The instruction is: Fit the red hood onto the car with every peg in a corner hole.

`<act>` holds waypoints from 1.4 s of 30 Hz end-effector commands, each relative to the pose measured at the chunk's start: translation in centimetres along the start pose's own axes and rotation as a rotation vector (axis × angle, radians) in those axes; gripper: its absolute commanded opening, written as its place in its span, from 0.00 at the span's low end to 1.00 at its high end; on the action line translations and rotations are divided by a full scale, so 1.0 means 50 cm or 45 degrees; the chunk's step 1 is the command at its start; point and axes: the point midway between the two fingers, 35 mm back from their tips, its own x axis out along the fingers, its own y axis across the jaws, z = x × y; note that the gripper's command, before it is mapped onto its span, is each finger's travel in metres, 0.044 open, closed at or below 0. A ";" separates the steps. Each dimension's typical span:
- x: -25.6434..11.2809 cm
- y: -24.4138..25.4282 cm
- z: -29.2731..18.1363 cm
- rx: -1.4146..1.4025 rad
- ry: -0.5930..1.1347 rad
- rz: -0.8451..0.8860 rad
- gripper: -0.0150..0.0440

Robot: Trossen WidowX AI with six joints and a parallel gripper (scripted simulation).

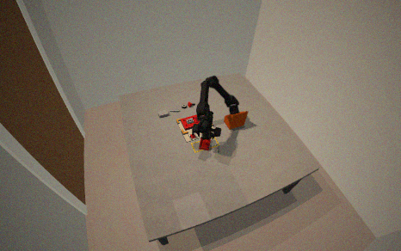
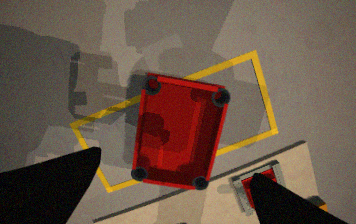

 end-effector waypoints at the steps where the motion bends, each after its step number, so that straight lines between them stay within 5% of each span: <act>1: 0.013 0.001 -0.006 -0.010 0.014 0.002 1.00; 42: 0.083 -0.002 -0.008 -0.009 0.016 0.000 1.00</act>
